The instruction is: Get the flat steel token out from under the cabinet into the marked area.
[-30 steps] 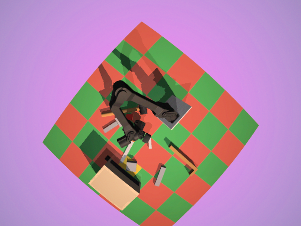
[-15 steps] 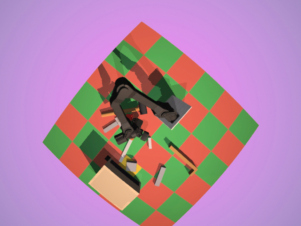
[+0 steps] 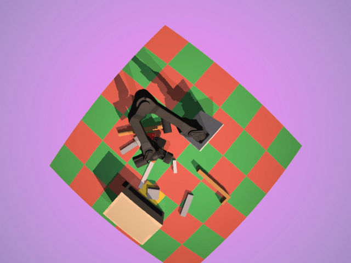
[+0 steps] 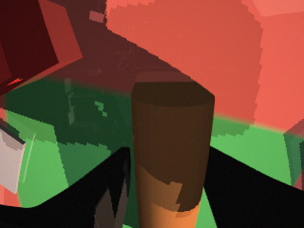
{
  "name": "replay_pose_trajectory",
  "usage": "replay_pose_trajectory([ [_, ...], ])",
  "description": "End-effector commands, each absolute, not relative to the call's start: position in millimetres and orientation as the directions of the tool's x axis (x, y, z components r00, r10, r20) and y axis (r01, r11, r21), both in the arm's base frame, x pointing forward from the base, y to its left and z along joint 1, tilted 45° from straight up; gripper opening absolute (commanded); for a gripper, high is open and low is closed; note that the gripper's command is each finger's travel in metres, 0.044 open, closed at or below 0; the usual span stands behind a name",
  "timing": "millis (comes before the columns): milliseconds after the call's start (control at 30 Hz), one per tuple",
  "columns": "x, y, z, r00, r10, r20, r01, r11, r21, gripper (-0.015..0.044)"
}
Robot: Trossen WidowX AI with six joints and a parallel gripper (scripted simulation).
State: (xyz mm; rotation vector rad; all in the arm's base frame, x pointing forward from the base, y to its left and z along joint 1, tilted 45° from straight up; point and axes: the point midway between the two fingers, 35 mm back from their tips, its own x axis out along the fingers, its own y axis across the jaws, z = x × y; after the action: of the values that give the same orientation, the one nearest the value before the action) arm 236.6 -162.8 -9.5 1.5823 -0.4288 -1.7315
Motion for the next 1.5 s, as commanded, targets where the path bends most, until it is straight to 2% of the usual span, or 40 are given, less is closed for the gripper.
replay_pose_trajectory([
  [0,236.7,-162.9,-9.5,0.034,-0.705,-0.708,0.293,-0.671,0.681,0.02],
  [33,236.5,-162.8,-9.6,0.033,-0.705,-0.709,0.293,-0.671,0.681,0.02],
  [133,236.6,-162.8,-9.7,0.041,-0.708,-0.705,0.292,-0.667,0.686,0.027],
  [667,234.9,-165.9,-13.1,0.041,-0.708,-0.705,0.295,-0.666,0.685,0.027],
  [800,238.3,-165.3,-10.1,0.044,-0.709,-0.704,0.284,-0.667,0.689,0.0165],
  [1133,238.3,-165.3,-10.1,0.044,-0.709,-0.704,0.284,-0.667,0.689,0.0098],
  [1267,238.3,-165.3,-10.1,0.044,-0.709,-0.704,0.284,-0.667,0.689,0.0],
  [1467,240.8,-164.7,-10.5,0.044,-0.709,-0.704,0.281,-0.668,0.689,0.0],
])
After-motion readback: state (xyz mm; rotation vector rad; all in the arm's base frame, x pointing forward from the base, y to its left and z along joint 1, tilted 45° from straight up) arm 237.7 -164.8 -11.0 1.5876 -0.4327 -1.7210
